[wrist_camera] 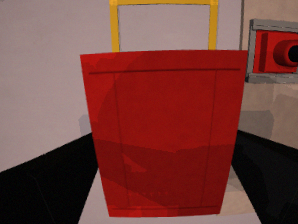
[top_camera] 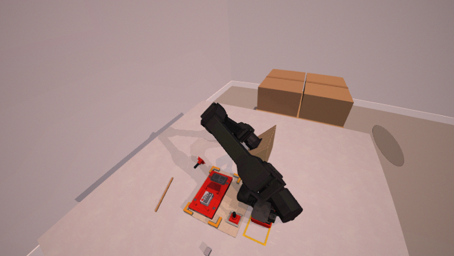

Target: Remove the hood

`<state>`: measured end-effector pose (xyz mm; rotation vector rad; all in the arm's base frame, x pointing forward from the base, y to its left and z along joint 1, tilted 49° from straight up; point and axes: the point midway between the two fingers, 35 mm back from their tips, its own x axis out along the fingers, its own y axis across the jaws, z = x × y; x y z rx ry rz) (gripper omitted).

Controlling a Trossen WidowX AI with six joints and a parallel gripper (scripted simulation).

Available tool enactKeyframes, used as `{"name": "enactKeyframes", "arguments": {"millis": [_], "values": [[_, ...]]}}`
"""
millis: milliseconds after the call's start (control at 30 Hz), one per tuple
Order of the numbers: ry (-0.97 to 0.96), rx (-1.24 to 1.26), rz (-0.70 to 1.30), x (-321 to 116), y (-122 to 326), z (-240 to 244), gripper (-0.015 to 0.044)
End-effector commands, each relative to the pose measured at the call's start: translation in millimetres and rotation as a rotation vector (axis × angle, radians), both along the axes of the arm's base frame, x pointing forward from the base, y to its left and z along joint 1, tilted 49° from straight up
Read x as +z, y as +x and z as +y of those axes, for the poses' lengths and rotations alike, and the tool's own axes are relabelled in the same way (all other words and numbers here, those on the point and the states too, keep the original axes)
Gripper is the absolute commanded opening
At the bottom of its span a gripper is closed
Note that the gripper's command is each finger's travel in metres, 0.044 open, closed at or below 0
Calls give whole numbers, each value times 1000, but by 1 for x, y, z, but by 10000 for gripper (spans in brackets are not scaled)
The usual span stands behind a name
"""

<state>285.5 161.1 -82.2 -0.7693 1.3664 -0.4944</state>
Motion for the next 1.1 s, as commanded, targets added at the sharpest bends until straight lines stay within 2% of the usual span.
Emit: {"name": "enactKeyframes", "arguments": {"millis": [0, 1067], "values": [[-11, 4, 7, -3, -1, -6, 0], [-14, 3, 6, -17, 1, -24, 0]]}}
